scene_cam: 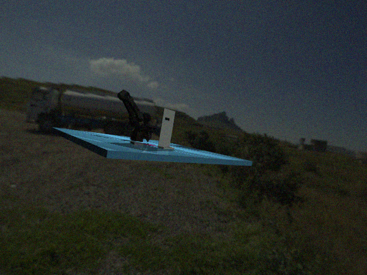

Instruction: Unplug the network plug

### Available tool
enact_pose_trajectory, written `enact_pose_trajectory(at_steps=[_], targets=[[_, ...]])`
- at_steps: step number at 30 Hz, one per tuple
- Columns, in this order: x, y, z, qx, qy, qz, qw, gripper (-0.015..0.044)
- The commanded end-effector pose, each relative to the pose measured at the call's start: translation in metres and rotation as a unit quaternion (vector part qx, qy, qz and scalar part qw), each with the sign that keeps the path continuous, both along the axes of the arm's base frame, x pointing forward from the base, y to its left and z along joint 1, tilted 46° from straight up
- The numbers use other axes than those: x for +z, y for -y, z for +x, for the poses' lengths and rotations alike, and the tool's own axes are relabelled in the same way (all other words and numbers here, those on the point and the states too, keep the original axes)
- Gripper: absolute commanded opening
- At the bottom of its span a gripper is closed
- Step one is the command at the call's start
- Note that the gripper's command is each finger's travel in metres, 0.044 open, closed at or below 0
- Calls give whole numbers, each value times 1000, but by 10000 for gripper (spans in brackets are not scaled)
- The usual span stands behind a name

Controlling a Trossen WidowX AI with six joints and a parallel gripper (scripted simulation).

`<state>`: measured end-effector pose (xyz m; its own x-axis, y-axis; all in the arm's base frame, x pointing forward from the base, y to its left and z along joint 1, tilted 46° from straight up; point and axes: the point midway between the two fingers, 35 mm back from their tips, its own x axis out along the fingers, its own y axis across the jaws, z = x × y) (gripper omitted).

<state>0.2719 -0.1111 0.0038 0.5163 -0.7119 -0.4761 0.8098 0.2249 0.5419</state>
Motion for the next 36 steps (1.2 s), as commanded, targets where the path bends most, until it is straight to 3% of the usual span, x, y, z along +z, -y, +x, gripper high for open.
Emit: enact_pose_trajectory(at_steps=[1,36], targets=[[3,-2,-2,-3,3,0,1000,156],[17,-28,1,-5,-1,8,1000,156]])
